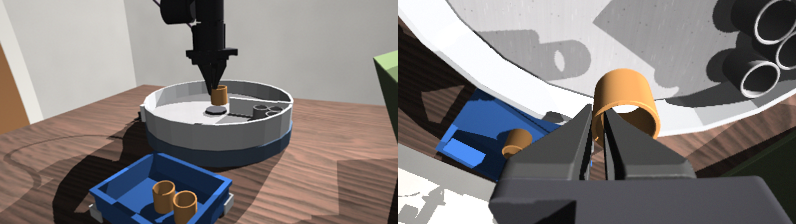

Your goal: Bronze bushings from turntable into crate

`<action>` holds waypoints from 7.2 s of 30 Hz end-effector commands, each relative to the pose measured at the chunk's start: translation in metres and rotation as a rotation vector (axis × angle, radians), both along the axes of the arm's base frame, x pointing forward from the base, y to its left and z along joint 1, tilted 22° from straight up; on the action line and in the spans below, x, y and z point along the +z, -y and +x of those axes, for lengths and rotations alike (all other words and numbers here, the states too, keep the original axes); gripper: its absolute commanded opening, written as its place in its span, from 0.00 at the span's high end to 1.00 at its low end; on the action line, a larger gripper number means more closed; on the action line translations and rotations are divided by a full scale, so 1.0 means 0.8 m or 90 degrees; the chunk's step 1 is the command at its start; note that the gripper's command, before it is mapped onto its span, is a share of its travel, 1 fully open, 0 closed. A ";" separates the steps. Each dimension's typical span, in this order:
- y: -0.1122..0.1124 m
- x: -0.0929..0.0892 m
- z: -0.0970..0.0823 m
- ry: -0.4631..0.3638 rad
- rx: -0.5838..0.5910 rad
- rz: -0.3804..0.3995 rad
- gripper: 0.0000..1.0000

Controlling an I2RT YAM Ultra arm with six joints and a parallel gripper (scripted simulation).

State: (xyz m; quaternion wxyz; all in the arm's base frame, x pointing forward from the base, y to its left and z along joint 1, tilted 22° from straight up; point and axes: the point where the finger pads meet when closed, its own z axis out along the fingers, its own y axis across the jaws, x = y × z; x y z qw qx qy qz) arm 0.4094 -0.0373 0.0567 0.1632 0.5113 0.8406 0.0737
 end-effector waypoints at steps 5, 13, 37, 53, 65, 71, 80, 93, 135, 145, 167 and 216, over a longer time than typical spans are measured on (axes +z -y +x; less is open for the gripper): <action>-0.080 0.027 0.051 0.016 -0.029 -0.013 1.00; -0.139 0.034 0.078 0.017 -0.029 -0.013 1.00; -0.238 0.046 0.124 0.019 -0.028 -0.012 1.00; -0.244 0.056 0.127 0.028 -0.028 -0.008 1.00; -0.244 0.056 0.127 0.028 -0.028 -0.009 1.00; -0.244 0.056 0.127 0.028 -0.028 -0.009 1.00; -0.244 0.056 0.127 0.028 -0.028 -0.009 1.00; -0.252 0.051 0.124 0.025 -0.028 -0.009 1.00; -0.250 0.040 0.135 0.034 -0.028 -0.007 1.00; -0.238 -0.030 0.157 0.023 -0.028 -0.014 1.00; -0.239 -0.018 0.168 0.045 -0.028 -0.005 1.00; -0.235 -0.022 0.166 0.043 -0.030 -0.006 1.00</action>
